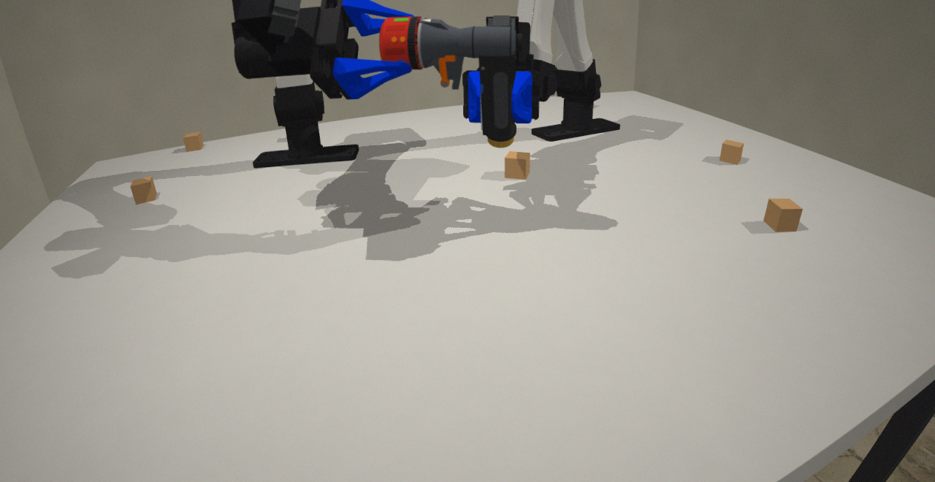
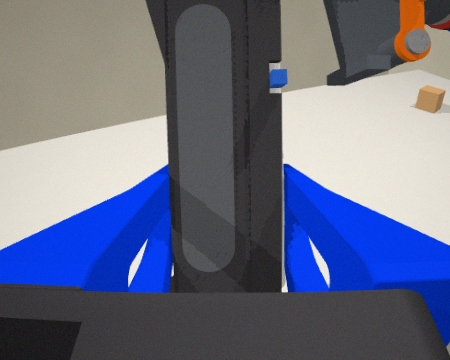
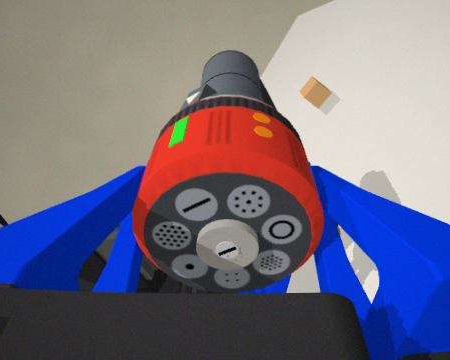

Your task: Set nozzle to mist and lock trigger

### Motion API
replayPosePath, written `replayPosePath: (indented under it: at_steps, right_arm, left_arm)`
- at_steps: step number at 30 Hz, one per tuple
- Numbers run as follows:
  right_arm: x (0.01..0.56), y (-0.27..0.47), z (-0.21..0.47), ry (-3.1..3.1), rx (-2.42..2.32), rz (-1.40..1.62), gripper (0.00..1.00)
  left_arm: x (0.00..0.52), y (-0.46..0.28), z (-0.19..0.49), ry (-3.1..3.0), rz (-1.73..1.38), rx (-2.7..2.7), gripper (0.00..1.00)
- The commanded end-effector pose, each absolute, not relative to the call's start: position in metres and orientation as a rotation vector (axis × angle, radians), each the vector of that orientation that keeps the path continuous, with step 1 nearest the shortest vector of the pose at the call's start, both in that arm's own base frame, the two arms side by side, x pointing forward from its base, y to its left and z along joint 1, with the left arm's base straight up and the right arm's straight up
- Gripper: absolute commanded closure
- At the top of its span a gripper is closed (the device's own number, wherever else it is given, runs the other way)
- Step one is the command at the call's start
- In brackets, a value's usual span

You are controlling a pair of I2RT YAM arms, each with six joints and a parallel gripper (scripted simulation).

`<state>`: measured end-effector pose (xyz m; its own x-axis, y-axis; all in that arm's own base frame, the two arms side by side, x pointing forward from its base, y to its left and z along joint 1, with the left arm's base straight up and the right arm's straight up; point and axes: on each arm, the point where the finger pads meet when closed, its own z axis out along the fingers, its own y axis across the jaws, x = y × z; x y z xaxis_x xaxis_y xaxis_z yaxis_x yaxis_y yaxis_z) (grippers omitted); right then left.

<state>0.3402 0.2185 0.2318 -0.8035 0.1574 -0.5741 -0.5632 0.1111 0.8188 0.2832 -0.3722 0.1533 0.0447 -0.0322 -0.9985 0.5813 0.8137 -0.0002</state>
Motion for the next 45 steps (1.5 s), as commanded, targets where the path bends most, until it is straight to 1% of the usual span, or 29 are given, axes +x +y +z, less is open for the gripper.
replayPosePath:
  at_steps: [1,4,7,10,11,12,17,25,27,28,30,31,45]
  right_arm:
    - [0.348,0.218,0.235,1.950,-0.197,1.874,1.00]
    - [0.342,0.216,0.221,2.030,-0.044,1.966,1.00]
    - [0.343,0.216,0.223,2.073,0.065,2.038,1.00]
    - [0.344,0.215,0.223,2.046,0.007,1.995,1.00]
    - [0.341,0.218,0.235,2.102,0.168,2.111,1.00]
    - [0.347,0.214,0.225,2.119,0.215,2.116,1.00]
    - [0.341,0.216,0.217,2.188,0.432,2.215,1.00]
    - [0.340,0.216,0.217,2.251,0.776,2.344,1.00]
    - [0.340,0.216,0.217,2.251,0.776,2.344,1.00]
    - [0.338,0.218,0.235,2.239,0.767,2.370,1.00]
    - [0.330,0.218,0.238,2.238,0.755,2.371,1.00]
    - [0.343,0.217,0.223,2.238,0.766,2.334,0.08]
    - [0.342,0.217,0.228,2.229,0.749,2.334,0.08]
  left_arm:
    - [0.282,-0.375,0.214,1.315,-0.600,0.343,0.64]
    - [0.282,-0.375,0.214,1.313,-0.594,0.347,0.64]
    - [0.282,-0.375,0.214,1.313,-0.592,0.349,0.64]
    - [0.282,-0.375,0.214,1.313,-0.592,0.349,0.64]
    - [0.282,-0.375,0.214,1.313,-0.592,0.349,0.64]
    - [0.282,-0.375,0.214,1.313,-0.592,0.349,0.64]
    - [0.282,-0.374,0.214,1.314,-0.589,0.346,0.64]
    - [0.283,-0.374,0.214,1.314,-0.587,0.344,0.64]
    - [0.283,-0.374,0.214,1.314,-0.587,0.344,0.64]
    - [0.283,-0.374,0.214,1.314,-0.587,0.344,0.64]
    - [0.283,-0.374,0.214,1.314,-0.587,0.344,0.64]
    - [0.283,-0.374,0.214,1.314,-0.588,0.344,0.64]
    - [0.283,-0.374,0.214,1.314,-0.599,0.342,0.64]
